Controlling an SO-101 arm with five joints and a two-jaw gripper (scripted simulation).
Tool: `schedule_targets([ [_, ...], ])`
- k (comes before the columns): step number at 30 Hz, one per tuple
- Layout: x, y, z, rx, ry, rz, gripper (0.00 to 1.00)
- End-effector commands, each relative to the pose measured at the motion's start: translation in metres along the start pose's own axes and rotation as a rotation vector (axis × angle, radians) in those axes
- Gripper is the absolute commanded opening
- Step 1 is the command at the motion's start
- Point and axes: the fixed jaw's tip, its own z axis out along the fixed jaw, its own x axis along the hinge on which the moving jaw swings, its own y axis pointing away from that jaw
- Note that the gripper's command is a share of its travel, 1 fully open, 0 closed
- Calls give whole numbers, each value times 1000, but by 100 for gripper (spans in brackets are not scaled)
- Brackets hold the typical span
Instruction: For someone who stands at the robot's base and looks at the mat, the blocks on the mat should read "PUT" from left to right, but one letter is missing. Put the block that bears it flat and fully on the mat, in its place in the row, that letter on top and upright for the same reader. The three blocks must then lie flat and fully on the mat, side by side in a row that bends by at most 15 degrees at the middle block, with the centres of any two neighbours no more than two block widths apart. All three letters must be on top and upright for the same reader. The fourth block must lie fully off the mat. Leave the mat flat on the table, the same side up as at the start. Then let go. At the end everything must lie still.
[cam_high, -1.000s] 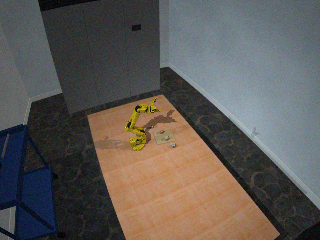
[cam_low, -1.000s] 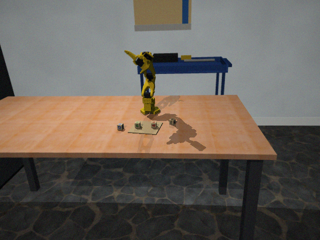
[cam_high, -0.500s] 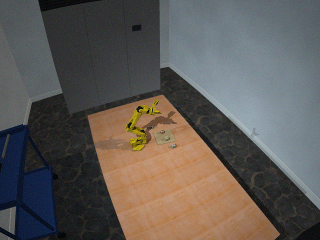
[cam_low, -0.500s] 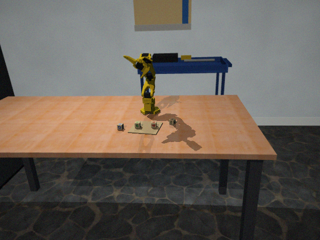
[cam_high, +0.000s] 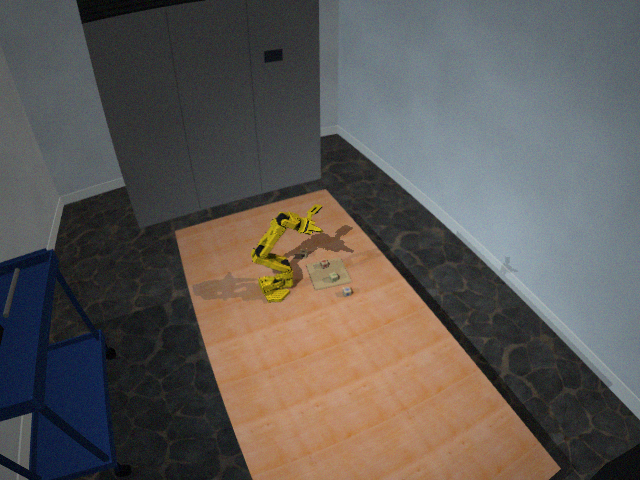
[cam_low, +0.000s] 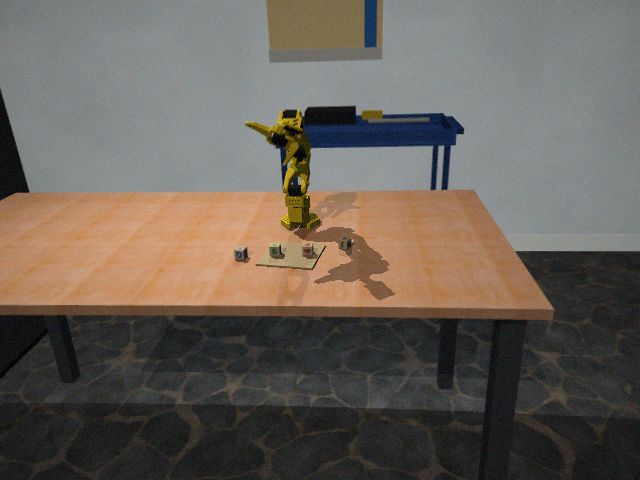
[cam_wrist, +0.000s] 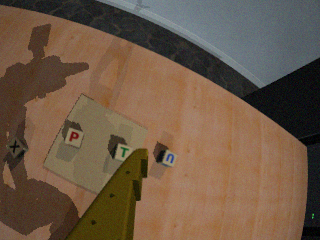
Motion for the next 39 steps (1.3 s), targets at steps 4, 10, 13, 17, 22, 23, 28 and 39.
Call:
schedule_targets([
  [4, 5, 4, 3, -24, 32, 45, 100],
  [10, 15, 11, 9, -58, 96, 96, 100],
  [13, 15, 11, 9, -59, 98, 97, 100],
  [17, 16, 12, 9, -63, 105, 103, 100],
  [22, 26, 18, 14, -90, 166, 149, 100],
  [23, 28, 19, 15, -97, 181, 160, 100],
  [28, 34, 23, 17, -112, 221, 189, 100],
  [39, 45, 30, 20, -136, 293, 240, 100],
])
